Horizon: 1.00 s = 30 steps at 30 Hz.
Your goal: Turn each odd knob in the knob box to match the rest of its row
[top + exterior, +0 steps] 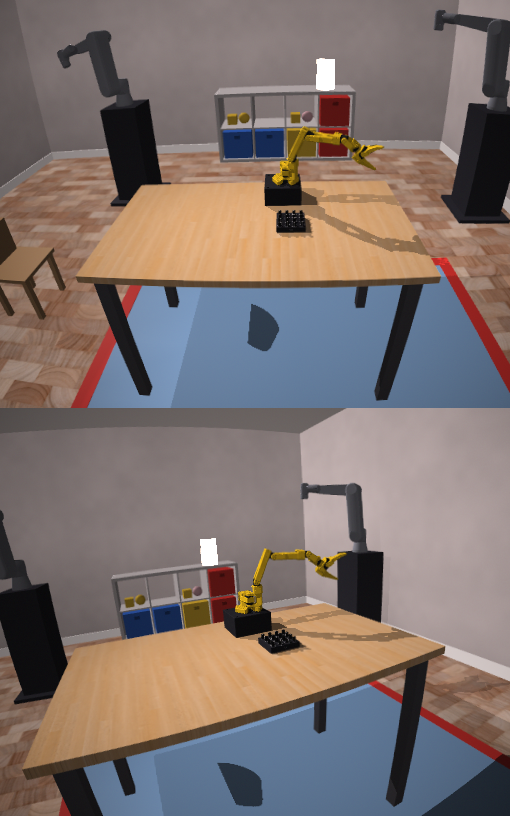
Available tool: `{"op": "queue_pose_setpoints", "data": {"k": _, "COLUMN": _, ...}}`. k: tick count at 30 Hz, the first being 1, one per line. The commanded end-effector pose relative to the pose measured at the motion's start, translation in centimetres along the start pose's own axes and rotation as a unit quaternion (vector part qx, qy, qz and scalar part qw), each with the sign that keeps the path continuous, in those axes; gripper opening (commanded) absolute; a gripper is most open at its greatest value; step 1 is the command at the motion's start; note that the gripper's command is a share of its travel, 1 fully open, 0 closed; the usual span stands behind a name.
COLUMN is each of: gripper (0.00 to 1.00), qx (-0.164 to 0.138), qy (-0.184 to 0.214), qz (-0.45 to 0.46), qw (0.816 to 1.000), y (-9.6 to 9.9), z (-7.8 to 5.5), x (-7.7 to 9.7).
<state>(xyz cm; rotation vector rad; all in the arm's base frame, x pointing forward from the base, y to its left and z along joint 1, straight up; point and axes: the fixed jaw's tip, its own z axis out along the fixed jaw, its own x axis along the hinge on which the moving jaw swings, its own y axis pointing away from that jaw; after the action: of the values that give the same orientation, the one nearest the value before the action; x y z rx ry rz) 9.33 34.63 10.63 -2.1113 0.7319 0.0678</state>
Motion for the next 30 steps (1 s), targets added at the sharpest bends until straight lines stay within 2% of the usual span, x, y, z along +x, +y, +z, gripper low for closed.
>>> {"op": "queue_pose_setpoints", "data": {"k": 1, "gripper": 0.40, "qx": -0.006, "qy": 0.002, "qz": 0.000, "qw": 1.000, "y": 0.2, "z": -0.8, "x": 0.1}}
{"op": "queue_pose_setpoints", "data": {"k": 8, "gripper": 0.40, "qx": -0.043, "qy": 0.018, "qz": 0.000, "qw": 0.999, "y": 2.1, "z": -3.3, "x": 0.9}}
{"op": "queue_pose_setpoints", "data": {"k": 10, "gripper": 0.40, "qx": -0.043, "qy": 0.018, "qz": 0.000, "qw": 0.999, "y": 2.1, "z": -3.3, "x": 0.9}}
{"op": "queue_pose_setpoints", "data": {"k": 11, "gripper": 0.40, "qx": -0.051, "qy": 0.021, "qz": 0.000, "qw": 0.998, "y": 2.6, "z": -3.8, "x": 1.1}}
{"op": "queue_pose_setpoints", "data": {"k": 16, "gripper": 0.40, "qx": -0.094, "qy": 0.039, "qz": 0.000, "qw": 0.995, "y": 5.6, "z": -6.6, "x": 2.3}}
{"op": "queue_pose_setpoints", "data": {"k": 22, "gripper": 0.40, "qx": -0.148, "qy": 0.062, "qz": 0.000, "qw": 0.987, "y": 10.2, "z": -9.6, "x": 4.3}}
{"op": "queue_pose_setpoints", "data": {"k": 25, "gripper": 0.40, "qx": -0.172, "qy": 0.072, "qz": 0.000, "qw": 0.982, "y": 12.4, "z": -10.7, "x": 5.2}}
{"op": "queue_pose_setpoints", "data": {"k": 27, "gripper": 0.40, "qx": -0.172, "qy": 0.072, "qz": 0.000, "qw": 0.982, "y": 12.4, "z": -10.7, "x": 5.2}}
{"op": "queue_pose_setpoints", "data": {"k": 30, "gripper": 0.40, "qx": -0.191, "qy": 0.080, "qz": 0.000, "qw": 0.978, "y": 14.3, "z": -11.5, "x": 6.0}}
